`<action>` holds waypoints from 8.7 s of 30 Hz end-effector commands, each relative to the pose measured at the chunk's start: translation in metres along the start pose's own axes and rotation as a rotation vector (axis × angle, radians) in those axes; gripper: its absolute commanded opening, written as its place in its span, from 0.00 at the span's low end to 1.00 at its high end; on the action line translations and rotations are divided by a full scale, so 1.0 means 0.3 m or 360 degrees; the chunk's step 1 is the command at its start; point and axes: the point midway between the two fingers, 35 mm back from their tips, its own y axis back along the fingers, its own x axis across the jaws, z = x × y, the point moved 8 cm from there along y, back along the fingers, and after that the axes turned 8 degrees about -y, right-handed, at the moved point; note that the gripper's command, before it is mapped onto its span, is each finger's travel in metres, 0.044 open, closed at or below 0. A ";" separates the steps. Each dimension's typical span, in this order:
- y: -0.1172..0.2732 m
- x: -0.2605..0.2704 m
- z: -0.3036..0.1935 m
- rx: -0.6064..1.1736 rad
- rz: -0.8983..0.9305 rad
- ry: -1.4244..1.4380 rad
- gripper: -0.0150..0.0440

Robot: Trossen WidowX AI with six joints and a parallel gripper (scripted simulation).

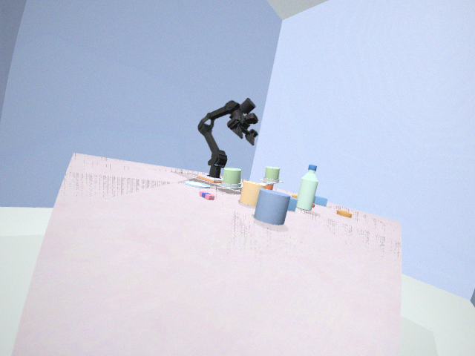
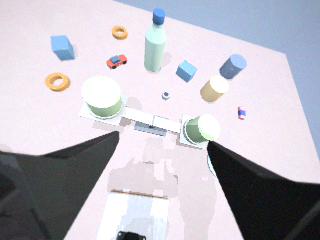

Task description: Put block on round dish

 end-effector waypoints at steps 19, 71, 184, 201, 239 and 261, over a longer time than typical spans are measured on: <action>-0.196 -0.112 0.177 0.0509 0.0049 0.1017 1.00; -0.638 -0.425 0.162 0.0887 0.0824 0.2184 1.00; -0.547 -0.436 0.265 0.0886 0.0823 0.2185 0.25; -0.485 -0.434 0.306 0.0886 0.0823 0.2185 0.25; -0.433 -0.429 0.331 0.0891 0.0842 0.2174 0.25; -0.433 -0.429 0.331 0.0891 0.0842 0.2174 0.25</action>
